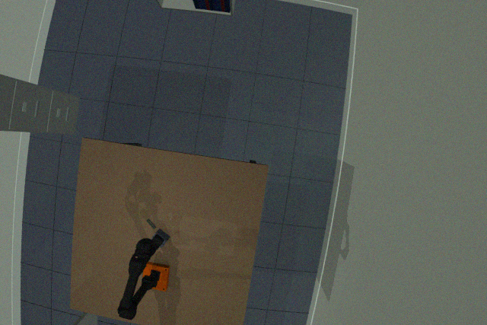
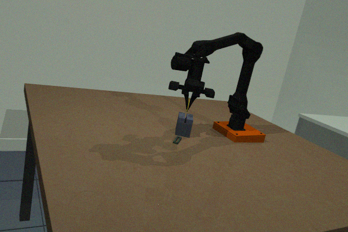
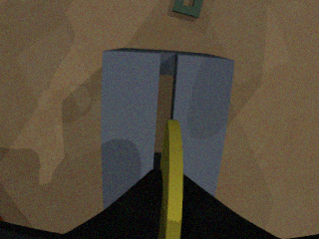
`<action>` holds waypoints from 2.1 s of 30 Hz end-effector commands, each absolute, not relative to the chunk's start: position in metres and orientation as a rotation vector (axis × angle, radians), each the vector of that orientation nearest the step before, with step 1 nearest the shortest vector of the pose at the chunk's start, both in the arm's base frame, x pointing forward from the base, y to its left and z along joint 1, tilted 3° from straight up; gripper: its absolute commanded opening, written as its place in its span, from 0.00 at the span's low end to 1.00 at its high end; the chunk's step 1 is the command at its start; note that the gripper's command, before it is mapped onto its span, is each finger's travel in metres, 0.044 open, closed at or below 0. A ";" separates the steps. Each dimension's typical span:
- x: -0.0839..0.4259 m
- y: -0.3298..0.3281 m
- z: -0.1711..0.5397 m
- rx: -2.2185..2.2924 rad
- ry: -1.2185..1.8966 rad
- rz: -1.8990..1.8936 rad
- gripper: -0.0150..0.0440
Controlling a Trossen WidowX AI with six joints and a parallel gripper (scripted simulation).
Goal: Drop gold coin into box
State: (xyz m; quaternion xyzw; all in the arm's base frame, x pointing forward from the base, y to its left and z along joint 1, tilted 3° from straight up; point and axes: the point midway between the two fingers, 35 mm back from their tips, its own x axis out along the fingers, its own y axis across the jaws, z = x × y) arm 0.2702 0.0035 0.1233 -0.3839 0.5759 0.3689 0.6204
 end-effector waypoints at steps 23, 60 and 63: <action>0.270 0.004 0.109 -0.885 1.324 0.851 0.25; 0.265 0.003 0.153 -0.878 1.330 0.848 1.00; 0.262 0.003 0.168 -0.881 1.332 0.855 1.00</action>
